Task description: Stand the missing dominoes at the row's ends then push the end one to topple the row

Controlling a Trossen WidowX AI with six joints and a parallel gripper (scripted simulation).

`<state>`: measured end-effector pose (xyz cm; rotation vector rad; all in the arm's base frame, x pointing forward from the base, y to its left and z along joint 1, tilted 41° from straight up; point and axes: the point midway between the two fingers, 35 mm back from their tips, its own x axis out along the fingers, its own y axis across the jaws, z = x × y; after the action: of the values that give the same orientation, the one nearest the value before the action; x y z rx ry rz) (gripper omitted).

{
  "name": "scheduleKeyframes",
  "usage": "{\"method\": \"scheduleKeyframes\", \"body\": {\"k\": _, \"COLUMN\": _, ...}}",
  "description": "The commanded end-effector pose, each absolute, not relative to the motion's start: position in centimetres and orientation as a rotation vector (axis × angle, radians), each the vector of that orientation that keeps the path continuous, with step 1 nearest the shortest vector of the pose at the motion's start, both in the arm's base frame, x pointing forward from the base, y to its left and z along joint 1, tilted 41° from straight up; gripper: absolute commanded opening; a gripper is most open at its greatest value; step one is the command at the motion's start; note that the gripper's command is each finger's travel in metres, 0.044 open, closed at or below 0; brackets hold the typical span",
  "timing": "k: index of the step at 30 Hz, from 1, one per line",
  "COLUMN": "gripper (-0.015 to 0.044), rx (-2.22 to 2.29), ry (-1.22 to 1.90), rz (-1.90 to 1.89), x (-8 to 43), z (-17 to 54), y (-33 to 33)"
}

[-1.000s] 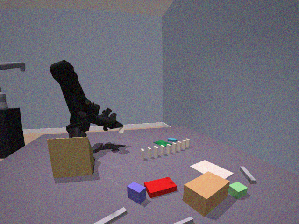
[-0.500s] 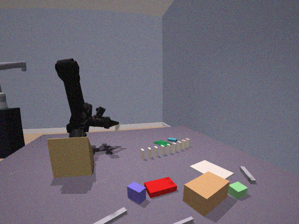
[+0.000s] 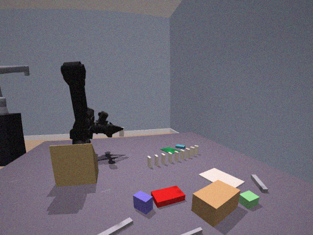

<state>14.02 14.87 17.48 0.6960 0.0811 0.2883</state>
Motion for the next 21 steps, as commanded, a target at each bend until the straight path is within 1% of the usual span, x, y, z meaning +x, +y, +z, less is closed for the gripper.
{"method": "scheduleKeyframes", "body": {"k": 1, "gripper": 0.0026, "rx": 0.708, "ry": 0.08, "rz": 0.286, "x": 14.0, "z": 17.5, "y": 14.8}}
{"method": "scheduleKeyframes", "body": {"k": 21, "gripper": 0.0026, "rx": 0.71, "ry": 0.105, "rz": 0.31, "x": 14.0, "z": 16.8, "y": 16.3}}
